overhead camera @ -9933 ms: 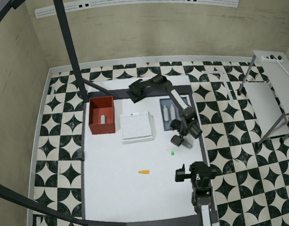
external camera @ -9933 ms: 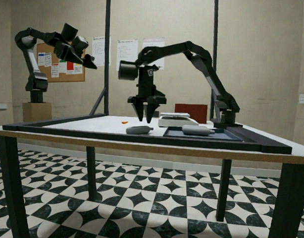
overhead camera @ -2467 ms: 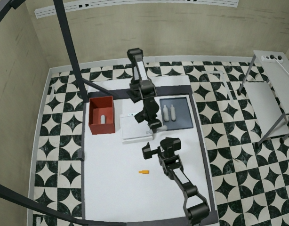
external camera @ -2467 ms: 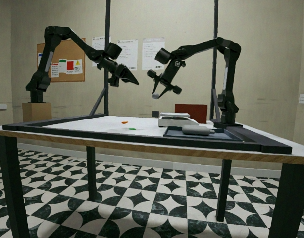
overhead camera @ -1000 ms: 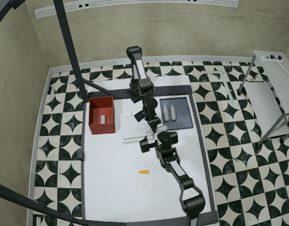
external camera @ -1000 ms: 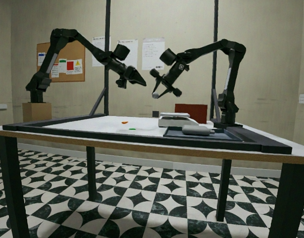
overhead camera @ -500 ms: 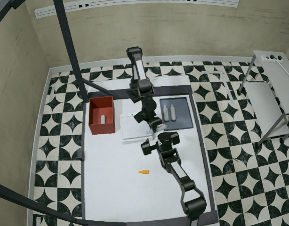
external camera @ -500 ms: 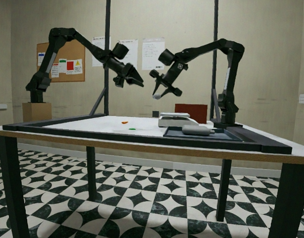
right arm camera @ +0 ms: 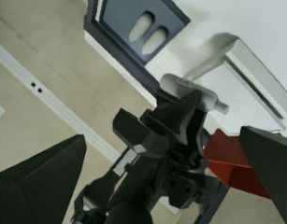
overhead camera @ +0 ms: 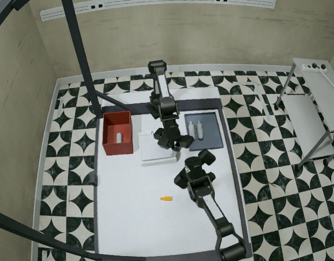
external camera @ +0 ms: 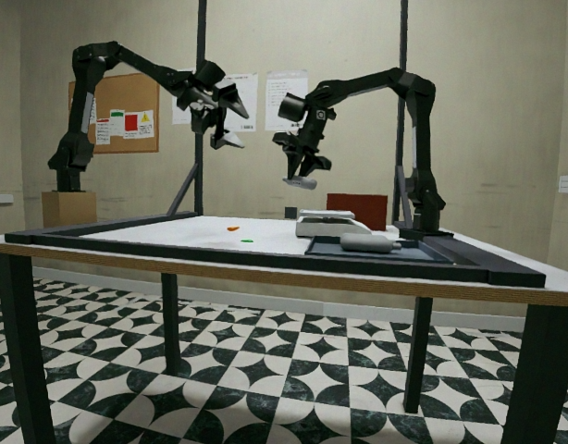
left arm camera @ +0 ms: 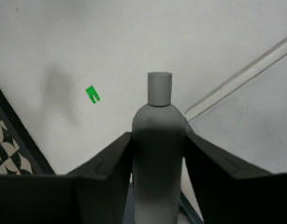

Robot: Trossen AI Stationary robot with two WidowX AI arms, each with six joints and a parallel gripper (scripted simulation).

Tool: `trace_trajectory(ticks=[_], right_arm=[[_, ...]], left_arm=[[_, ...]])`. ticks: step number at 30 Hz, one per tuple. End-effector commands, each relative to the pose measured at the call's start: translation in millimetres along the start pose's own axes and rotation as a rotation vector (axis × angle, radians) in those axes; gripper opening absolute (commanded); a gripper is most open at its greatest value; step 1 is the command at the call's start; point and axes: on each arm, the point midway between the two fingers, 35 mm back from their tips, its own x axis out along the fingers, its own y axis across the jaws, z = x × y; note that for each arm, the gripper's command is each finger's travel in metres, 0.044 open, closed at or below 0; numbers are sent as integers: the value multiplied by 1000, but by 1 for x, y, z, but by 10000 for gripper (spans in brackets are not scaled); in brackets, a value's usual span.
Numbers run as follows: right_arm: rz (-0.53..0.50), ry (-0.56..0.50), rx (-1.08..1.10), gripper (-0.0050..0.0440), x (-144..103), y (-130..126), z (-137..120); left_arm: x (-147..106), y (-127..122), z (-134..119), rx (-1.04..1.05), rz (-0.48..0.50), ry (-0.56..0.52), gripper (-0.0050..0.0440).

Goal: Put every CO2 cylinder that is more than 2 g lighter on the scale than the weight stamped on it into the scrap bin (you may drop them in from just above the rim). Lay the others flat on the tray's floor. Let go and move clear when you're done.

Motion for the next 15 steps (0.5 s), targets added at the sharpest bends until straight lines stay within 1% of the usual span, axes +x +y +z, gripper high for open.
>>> trace_trajectory(ticks=[1, 6, 8, 15], right_arm=[[80, -13, -170, 440, -30, 19, -1], [152, -64, -393, 440, -54, 32, 8], [152, -64, -393, 440, -54, 32, 8], [260, -156, -743, 440, -88, 52, 27]], left_arm=[[-11, 8, 4, -164, -49, 37, -50], [-10, 9, 3, -330, -122, 93, -50], [-10, 9, 3, -330, -122, 93, -50], [-8, 9, 2, -543, -215, 166, -50]])
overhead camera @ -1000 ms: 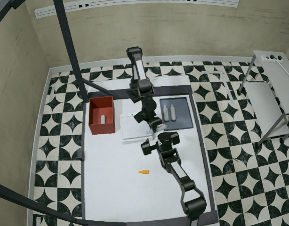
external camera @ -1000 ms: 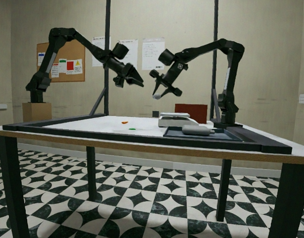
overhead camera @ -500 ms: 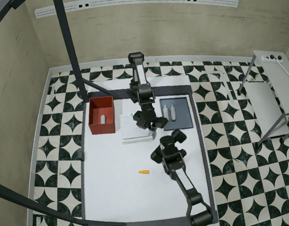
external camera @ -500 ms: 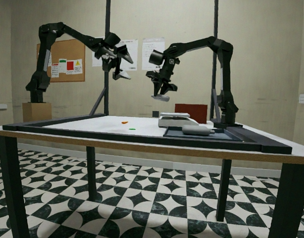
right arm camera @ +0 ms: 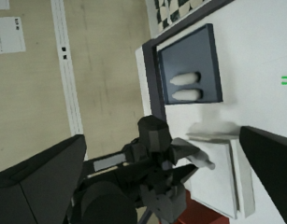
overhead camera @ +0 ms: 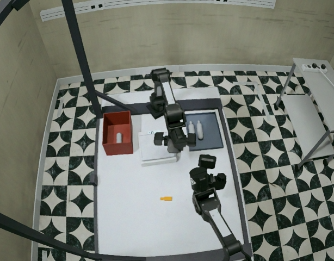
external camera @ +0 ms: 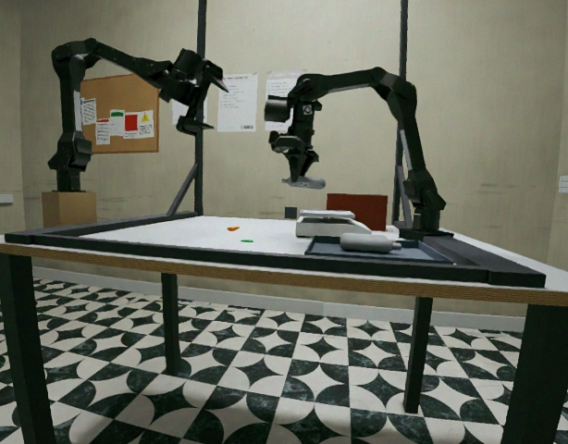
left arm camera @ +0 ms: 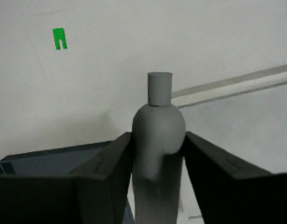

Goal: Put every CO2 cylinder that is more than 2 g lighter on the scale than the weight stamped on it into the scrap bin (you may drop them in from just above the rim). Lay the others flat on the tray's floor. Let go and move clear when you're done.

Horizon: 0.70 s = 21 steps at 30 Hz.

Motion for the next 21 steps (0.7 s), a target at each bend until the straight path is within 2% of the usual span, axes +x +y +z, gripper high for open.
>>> trace_trajectory(ticks=[1, 8, 10, 21], right_arm=[[100, -35, -154, 440, -23, 16, 19], [189, -102, -427, 440, -47, 22, 45], [189, -102, -427, 440, -47, 22, 45], [326, -211, -912, 440, -81, 32, 87]], left_arm=[[-11, 4, 4, -105, -34, 8, -50], [-10, 4, 3, -192, -72, 38, -50], [-10, 4, 3, -192, -72, 38, -50], [-12, 4, 3, -200, -73, 39, -50]])
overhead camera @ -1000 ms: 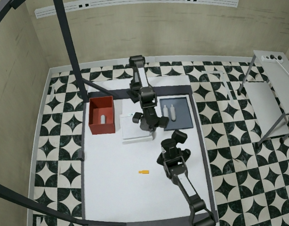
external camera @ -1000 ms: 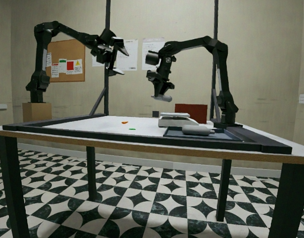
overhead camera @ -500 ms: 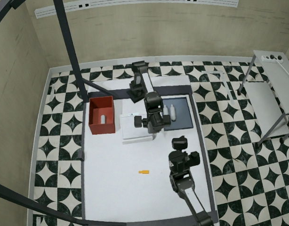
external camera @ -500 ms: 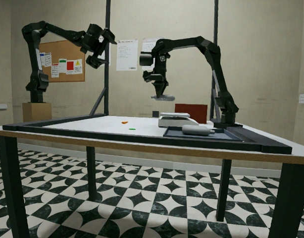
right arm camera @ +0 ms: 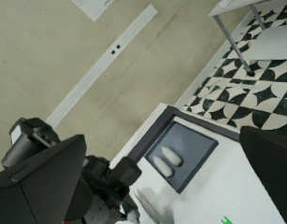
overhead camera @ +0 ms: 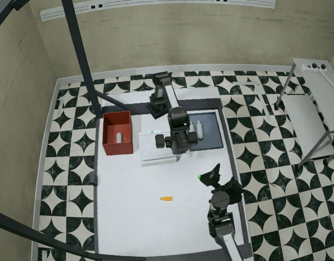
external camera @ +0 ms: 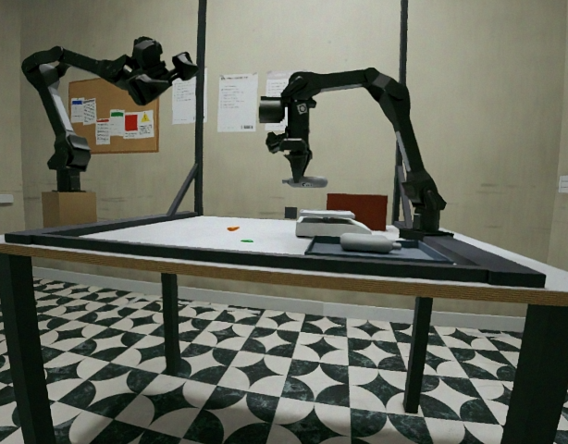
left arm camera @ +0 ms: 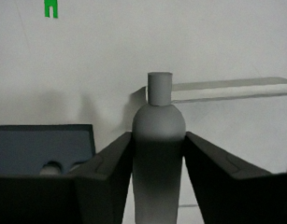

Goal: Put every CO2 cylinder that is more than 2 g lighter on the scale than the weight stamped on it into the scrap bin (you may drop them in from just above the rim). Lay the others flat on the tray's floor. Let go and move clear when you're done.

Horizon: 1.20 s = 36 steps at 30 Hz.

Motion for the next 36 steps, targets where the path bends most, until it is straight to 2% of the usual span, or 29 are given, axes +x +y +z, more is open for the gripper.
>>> trace_trajectory(ticks=[1, 12, 20, 33, 36], right_arm=[[84, -52, -156, 440, -13, -3, 22], [186, -137, -548, 440, -34, -18, 60], [229, -176, -691, 440, -44, -21, 78], [235, -169, -701, 440, -42, -19, 78], [254, -117, -710, 440, -37, -11, 70]], left_arm=[[-12, 1, 3, -9, 4, -38, -50], [-12, 1, 3, -9, 4, -38, -50], [-11, 0, 1, -4, 5, -33, -50], [-13, -4, -3, -5, 4, -38, -50], [-11, -13, -8, -5, 3, -38, -50]])
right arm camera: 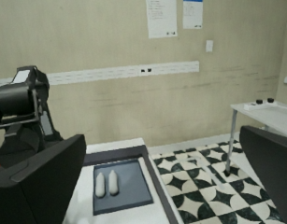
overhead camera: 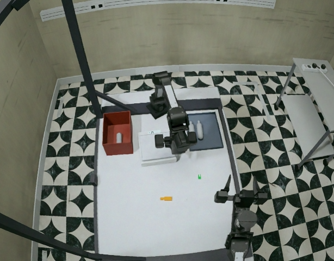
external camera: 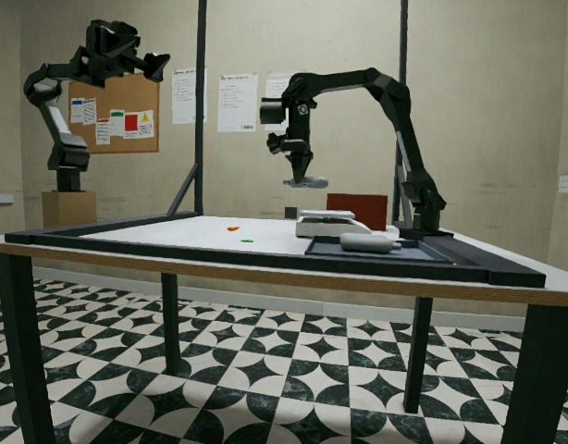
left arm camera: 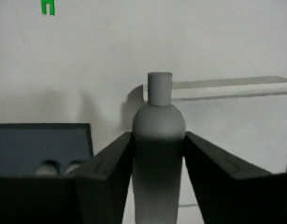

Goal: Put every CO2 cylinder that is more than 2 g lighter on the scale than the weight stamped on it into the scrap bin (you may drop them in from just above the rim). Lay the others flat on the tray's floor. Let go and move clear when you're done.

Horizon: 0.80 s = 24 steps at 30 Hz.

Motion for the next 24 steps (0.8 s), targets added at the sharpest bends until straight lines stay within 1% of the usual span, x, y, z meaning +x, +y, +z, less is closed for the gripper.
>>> trace_trajectory(ticks=[1, 2, 4, 8, 11, 15, 19, 24], right_arm=[[54, 39, -7, 440, 8, 16, 5], [82, 79, -9, 440, 12, 25, 0], [82, 79, -9, 440, 12, 25, 0], [219, 278, -34, 440, 25, 71, -24], [310, 387, -58, 440, 28, 104, -36], [381, 514, -92, 440, 23, 129, -53], [405, 553, -106, 440, 20, 138, -59], [405, 556, -107, 440, 21, 138, -60]], left_arm=[[-11, -14, -8, 0, 2, -41, -50], [-10, -20, -12, 0, 1, -41, -50], [-10, -20, -12, 0, 1, -41, -50], [-3, -48, -29, 0, 1, -39, -50], [1, -66, -41, 0, -1, -38, -50], [5, -81, -50, 1, -2, -37, -50], [6, -87, -54, 4, -2, -36, -50], [8, -86, -54, 2, -2, -34, -50]])
